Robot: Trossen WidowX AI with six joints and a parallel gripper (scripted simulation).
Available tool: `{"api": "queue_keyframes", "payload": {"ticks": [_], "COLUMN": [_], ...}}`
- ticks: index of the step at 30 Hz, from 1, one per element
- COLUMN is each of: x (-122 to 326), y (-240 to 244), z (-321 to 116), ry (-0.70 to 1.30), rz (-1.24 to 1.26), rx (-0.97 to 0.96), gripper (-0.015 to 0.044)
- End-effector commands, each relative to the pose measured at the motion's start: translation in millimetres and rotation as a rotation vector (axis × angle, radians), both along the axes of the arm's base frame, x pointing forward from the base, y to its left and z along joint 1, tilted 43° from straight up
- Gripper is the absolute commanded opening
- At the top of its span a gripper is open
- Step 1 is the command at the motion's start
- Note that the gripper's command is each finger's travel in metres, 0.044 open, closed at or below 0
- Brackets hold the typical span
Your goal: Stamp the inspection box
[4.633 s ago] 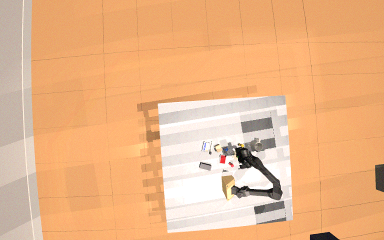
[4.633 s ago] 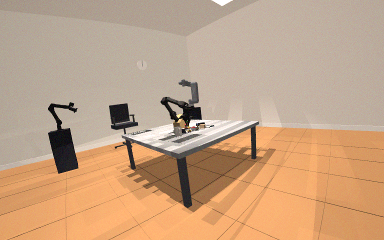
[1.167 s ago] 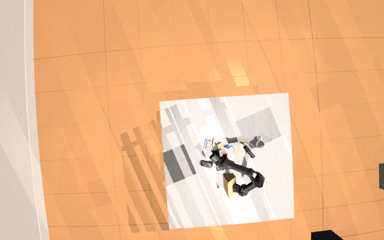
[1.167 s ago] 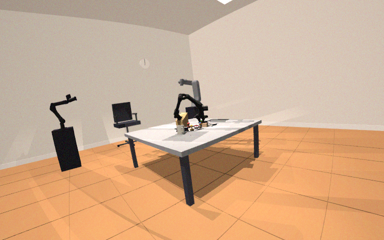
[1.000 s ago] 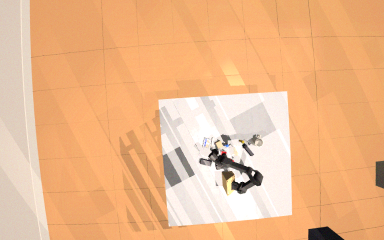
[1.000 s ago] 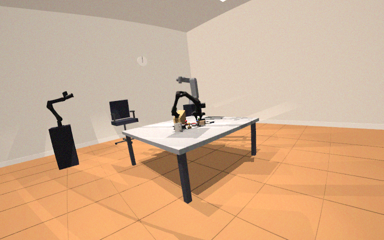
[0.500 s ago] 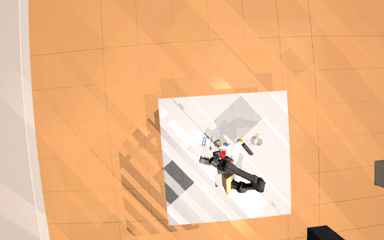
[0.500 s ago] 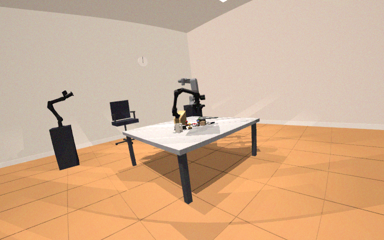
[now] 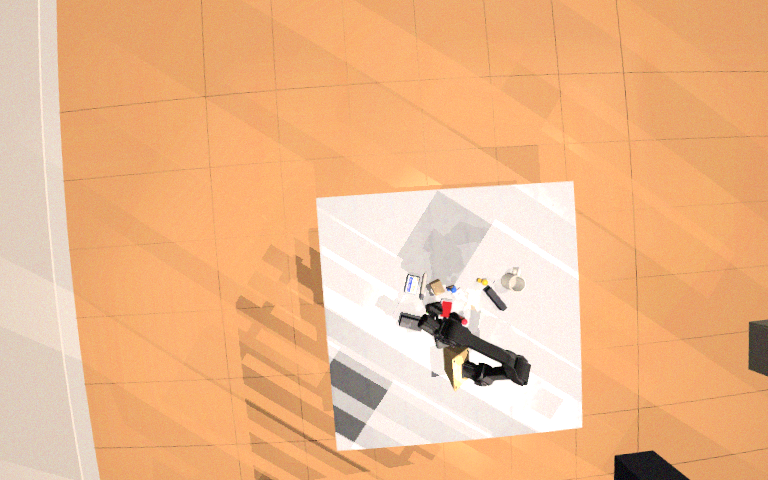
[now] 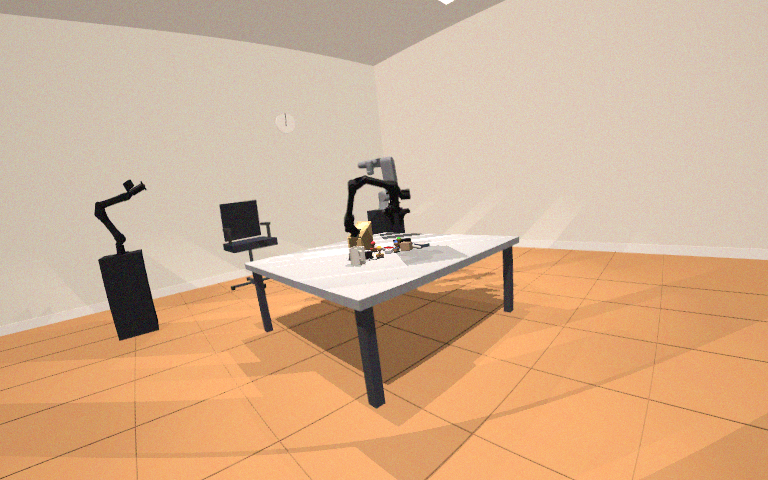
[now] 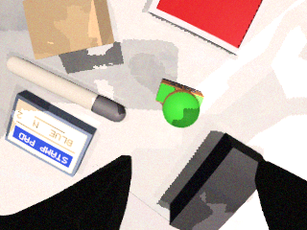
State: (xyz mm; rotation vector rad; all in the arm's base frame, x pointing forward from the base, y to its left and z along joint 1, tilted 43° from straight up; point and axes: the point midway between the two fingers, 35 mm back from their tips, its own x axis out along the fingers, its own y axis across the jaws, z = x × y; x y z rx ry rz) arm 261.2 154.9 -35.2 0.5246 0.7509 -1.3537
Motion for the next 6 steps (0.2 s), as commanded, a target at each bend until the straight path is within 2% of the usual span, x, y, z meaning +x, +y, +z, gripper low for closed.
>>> {"api": "queue_keyframes", "payload": {"ticks": [1, 6], "x": [0.0, 0.0], "y": [0.0, 0.0], "z": [0.0, 0.0], "ry": [0.0, 0.0], "rz": [0.0, 0.0], "rx": [0.0, 0.0], "gripper": [0.0268, 0.0268]}}
